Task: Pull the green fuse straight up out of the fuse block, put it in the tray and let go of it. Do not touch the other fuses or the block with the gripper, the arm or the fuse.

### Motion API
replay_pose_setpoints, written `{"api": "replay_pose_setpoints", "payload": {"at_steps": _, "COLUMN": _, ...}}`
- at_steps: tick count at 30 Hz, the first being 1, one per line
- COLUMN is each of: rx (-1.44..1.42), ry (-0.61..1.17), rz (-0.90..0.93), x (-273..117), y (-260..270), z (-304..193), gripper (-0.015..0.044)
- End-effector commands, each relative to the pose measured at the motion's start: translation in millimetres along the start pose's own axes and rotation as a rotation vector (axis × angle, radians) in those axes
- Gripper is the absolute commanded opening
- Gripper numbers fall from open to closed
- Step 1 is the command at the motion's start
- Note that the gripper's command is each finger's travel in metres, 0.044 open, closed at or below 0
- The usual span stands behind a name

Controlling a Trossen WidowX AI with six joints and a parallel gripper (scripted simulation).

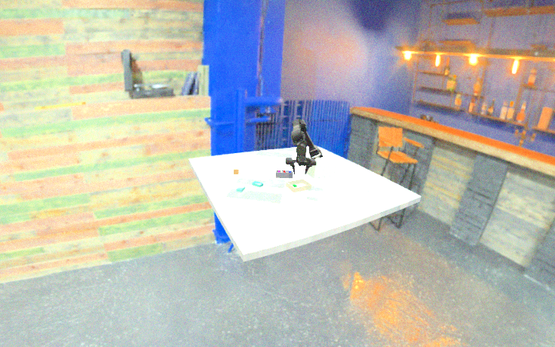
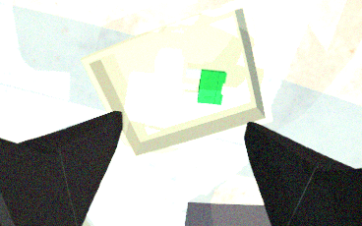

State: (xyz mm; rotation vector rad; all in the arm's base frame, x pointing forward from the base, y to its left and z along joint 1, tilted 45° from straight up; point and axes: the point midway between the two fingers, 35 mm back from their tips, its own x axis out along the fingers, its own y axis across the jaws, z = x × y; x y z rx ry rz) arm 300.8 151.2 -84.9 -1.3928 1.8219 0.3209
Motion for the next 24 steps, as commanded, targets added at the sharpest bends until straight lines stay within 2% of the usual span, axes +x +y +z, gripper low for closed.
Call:
{"api": "replay_pose_setpoints", "payload": {"at_steps": 1, "rx": 0.004, "ry": -0.001, "rz": 0.006, "x": -6.1, "y": 0.3, "z": -1.1, "gripper": 0.0330}}
{"api": "replay_pose_setpoints", "payload": {"at_steps": 24, "rx": -0.001, "ry": 0.001, "rz": 0.000, "x": -4.5, "y": 0.1, "z": -1.0, "gripper": 0.0330}}
